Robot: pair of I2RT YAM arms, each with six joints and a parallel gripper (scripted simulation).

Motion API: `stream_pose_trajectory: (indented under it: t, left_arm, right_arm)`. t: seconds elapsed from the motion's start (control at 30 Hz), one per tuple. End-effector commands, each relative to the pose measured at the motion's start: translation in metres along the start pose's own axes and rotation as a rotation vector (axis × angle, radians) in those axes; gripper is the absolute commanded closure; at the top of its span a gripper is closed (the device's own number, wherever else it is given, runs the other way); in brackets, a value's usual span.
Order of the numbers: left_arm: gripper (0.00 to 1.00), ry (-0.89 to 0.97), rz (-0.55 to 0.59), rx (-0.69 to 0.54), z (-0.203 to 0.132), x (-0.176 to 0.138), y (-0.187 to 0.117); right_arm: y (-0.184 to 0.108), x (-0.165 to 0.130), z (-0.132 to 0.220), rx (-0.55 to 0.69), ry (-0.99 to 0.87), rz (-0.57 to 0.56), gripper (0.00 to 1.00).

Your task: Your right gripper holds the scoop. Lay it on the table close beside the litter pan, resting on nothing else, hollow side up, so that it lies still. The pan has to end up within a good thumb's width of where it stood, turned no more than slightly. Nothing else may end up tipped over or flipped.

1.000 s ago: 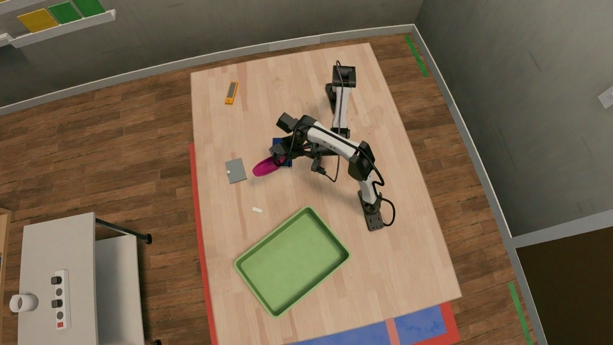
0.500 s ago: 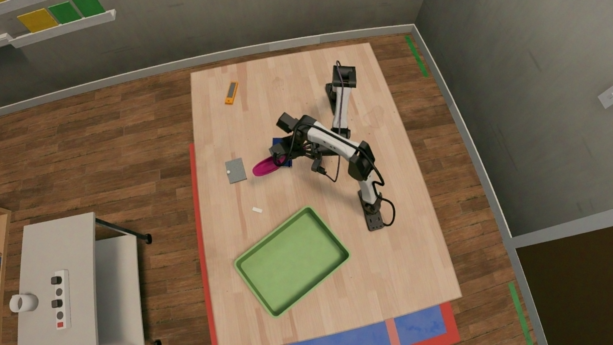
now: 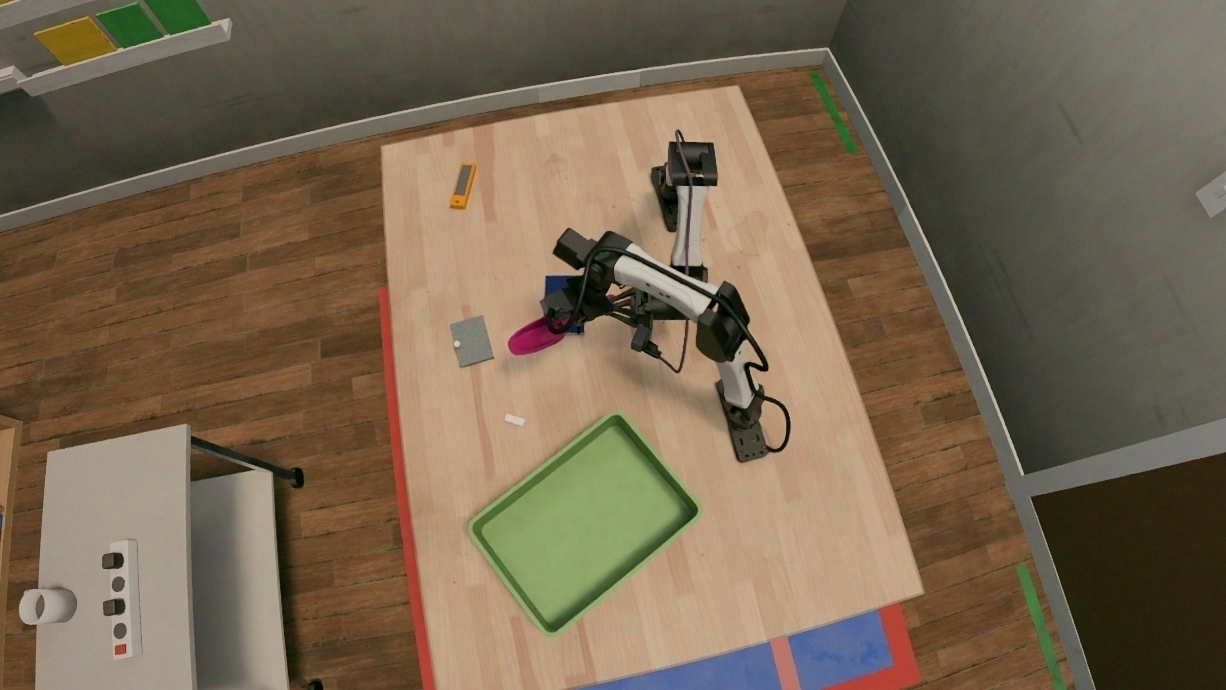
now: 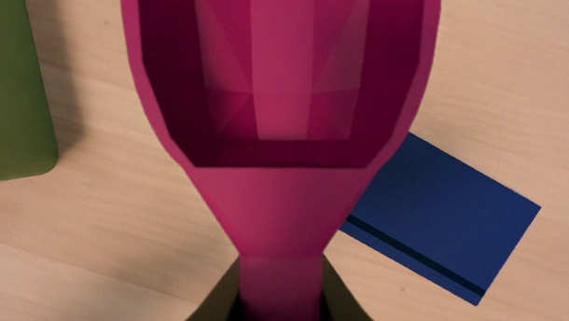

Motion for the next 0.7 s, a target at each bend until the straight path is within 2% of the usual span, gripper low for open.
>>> stream_pose_trajectory:
  t: [0.0,0.33,0.47,0.6,0.63,0.67]
  left_arm:
    - [0.87,-0.021,-0.027,-0.051,-0.005,0.005,-0.009]
    - [0.87,-0.021,-0.027,-0.051,-0.005,0.005,-0.009]
    - [0.87,-0.021,-0.027,-0.051,-0.005,0.005,-0.009]
    - [0.87,-0.021,-0.027,-0.051,-0.005,0.005,-0.009]
    - [0.87,-0.021,-0.027,-0.051,-0.005,0.005,-0.009]
    - [0.87,-0.021,-0.027,-0.051,-0.005,0.005,-0.009]
  right_arm:
    - [-0.011,0.013,0.014,0.026,-0.013,-0.054,0.70]
    - [-0.017,0.020,0.015,0.019,0.016,-0.060,0.70]
    - [-0.013,0.019,0.005,0.011,0.038,-0.041,0.70]
    - [-0.013,0.027,0.010,0.073,0.069,-0.124,0.70]
    - [-0.011,0.029,0.003,0.093,0.101,-0.150,0.70]
    - [-0.010,0.027,0.010,0.109,0.043,-0.169,0.70]
Point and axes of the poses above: on each arm, the point where the finger pads meet when closed, its own y axis out along the fingers, its own z axis across the jaws, x = y × z, the point moved 7 cm from there along -y, back along the fingers, and after that the axes turned 1 degree about y, right-handed, at the moved point
